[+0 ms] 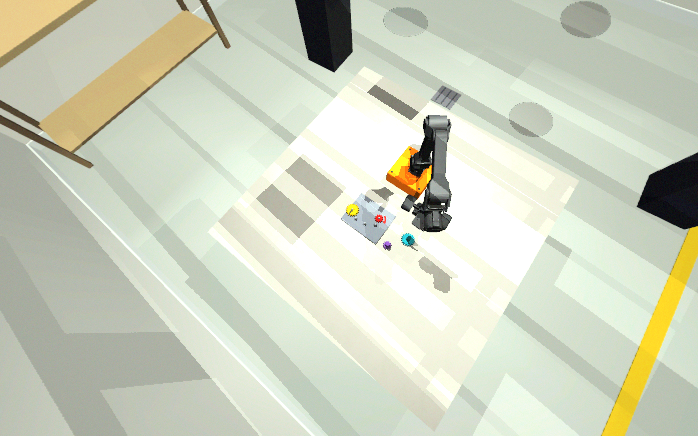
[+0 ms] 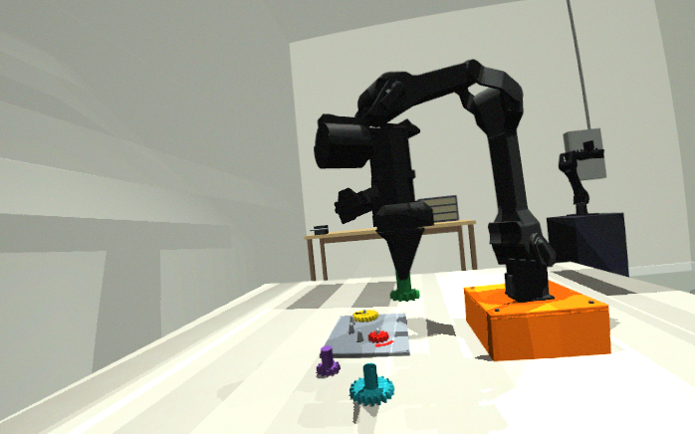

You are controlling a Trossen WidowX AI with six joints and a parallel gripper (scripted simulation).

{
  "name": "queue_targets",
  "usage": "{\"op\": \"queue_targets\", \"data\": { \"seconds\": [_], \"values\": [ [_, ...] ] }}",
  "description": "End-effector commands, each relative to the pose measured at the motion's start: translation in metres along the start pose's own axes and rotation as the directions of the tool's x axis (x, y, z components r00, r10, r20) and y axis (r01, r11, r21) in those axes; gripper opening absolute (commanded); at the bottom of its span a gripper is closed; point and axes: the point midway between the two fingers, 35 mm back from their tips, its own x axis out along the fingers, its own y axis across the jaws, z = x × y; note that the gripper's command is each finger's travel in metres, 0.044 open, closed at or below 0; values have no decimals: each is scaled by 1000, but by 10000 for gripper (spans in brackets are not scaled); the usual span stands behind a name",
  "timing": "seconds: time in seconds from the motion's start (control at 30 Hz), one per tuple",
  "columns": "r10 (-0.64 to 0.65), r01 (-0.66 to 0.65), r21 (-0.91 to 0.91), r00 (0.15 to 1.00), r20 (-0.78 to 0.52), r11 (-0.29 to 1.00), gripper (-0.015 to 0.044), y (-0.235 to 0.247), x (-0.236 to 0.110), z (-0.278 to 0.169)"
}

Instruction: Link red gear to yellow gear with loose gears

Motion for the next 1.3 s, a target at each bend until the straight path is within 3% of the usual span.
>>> {"op": "queue_targets", "data": {
  "seconds": [0.0, 1.27],
  "values": [
    [1, -1, -2, 1000, 3, 1000, 0, -5, 2, 7],
    [-8, 8, -5, 1000, 9, 1000, 0, -77, 37, 54]
  ]
}}
